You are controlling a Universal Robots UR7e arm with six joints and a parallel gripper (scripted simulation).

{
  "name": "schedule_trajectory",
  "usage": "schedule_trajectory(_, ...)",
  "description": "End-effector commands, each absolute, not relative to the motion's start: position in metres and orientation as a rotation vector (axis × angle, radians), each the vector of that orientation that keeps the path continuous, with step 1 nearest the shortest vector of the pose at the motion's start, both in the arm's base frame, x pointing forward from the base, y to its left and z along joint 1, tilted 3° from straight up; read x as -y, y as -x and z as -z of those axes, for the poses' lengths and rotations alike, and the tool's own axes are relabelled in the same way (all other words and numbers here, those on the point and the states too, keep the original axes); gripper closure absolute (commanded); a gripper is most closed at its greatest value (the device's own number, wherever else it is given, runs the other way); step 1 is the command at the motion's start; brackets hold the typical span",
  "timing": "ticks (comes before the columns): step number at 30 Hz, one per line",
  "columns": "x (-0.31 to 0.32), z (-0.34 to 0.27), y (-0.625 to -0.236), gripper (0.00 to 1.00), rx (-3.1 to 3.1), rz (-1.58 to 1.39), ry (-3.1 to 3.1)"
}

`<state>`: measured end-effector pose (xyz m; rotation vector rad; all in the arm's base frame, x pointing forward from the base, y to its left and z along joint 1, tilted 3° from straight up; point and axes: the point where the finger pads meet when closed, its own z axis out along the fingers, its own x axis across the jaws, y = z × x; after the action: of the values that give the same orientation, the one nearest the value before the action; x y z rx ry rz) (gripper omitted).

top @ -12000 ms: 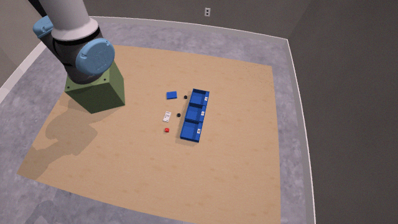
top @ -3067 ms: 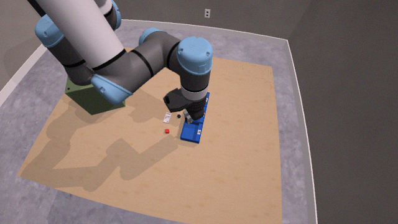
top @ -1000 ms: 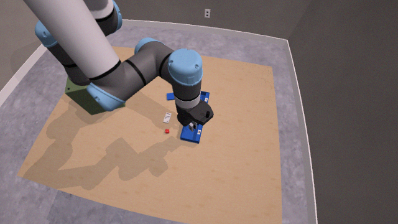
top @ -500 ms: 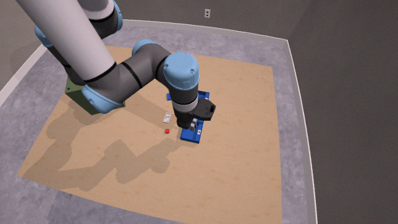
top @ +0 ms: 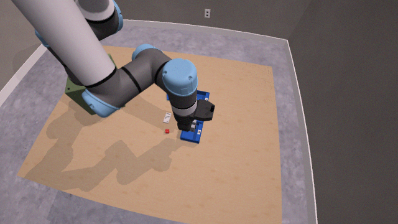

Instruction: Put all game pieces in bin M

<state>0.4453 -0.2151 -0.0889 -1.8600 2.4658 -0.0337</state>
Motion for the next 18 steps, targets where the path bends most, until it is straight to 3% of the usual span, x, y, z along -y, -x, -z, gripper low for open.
schedule_trajectory(1, 0.215, 0.1, -0.446, 0.69, -2.463, 0.036, 1.862)
schedule_trajectory(18, 0.215, 0.138, -0.449, 0.69, -2.463, 0.036, 1.862)
